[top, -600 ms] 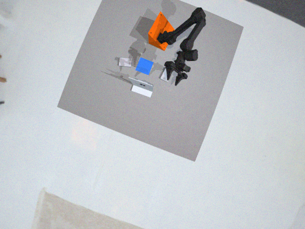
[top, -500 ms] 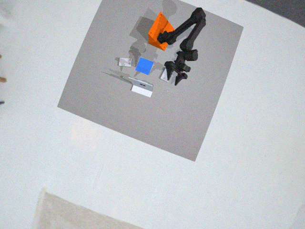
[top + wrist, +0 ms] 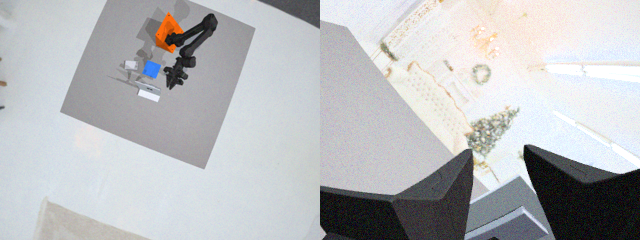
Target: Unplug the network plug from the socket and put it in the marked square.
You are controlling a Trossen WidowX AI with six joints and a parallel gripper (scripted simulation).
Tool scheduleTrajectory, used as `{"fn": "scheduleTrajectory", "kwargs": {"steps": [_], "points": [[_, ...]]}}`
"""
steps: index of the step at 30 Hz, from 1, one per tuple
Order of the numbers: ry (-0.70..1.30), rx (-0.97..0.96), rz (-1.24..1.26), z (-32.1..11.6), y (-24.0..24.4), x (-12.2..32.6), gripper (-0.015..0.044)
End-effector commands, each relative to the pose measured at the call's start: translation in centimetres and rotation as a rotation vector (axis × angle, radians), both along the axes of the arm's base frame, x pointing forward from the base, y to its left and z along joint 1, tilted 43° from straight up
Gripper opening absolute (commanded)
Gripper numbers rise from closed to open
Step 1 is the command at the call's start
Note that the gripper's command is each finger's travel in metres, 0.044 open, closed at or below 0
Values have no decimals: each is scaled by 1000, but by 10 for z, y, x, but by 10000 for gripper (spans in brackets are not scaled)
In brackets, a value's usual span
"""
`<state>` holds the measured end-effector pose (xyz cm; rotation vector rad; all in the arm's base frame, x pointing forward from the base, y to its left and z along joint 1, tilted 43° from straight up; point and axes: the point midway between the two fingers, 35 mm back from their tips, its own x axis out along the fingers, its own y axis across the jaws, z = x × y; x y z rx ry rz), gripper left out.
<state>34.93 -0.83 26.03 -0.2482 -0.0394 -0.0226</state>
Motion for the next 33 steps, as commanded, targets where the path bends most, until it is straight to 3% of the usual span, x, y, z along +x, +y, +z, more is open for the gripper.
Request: {"fn": "scheduleTrajectory", "kwargs": {"steps": [1, 22, 33], "points": [[27, -82, -21, -29, -7, 5, 156], [129, -455, -96, -132, -33, -17, 156], [166, -569, -112, -154, -39, -34, 156]]}}
